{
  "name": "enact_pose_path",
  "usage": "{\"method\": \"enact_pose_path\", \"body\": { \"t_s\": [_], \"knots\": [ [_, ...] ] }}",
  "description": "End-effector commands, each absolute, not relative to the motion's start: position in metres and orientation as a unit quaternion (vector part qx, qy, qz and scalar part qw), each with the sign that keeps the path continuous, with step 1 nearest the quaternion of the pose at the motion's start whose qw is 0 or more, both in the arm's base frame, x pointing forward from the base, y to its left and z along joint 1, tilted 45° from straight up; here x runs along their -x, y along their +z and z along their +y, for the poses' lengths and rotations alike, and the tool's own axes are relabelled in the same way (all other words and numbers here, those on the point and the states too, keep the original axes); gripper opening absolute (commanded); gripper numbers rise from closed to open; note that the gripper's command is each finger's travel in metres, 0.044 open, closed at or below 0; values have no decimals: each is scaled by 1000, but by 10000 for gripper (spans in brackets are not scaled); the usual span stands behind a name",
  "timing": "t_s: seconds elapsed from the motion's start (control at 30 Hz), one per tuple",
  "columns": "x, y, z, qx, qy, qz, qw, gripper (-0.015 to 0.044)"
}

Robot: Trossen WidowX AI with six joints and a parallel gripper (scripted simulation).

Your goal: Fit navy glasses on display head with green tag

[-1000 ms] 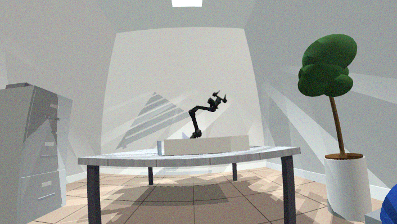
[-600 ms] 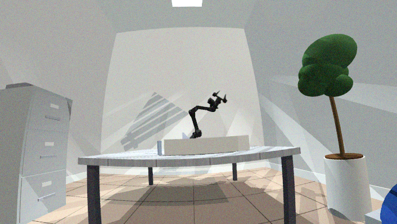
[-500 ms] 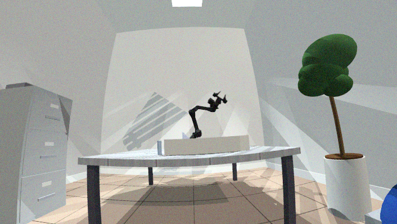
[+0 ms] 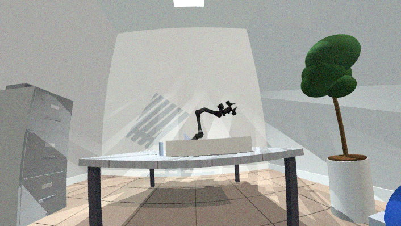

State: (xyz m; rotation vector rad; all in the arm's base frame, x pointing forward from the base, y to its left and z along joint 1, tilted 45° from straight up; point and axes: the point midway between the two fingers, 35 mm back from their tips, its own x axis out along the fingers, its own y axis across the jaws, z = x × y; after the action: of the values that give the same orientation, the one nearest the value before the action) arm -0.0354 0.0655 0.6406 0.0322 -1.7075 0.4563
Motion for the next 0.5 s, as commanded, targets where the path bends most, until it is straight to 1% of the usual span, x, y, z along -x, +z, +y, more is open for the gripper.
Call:
{"method": "enact_pose_path", "body": {
  "t_s": [0.0, 0.2, 0.47],
  "knots": [
    [32, 622, 140, 53, 285, -718, 633, 200],
    [1, 590, 218, 123, 375, -645, 655, 200],
    [-73, 533, 292, 185, 464, -500, 708, 200]
  ]
}}
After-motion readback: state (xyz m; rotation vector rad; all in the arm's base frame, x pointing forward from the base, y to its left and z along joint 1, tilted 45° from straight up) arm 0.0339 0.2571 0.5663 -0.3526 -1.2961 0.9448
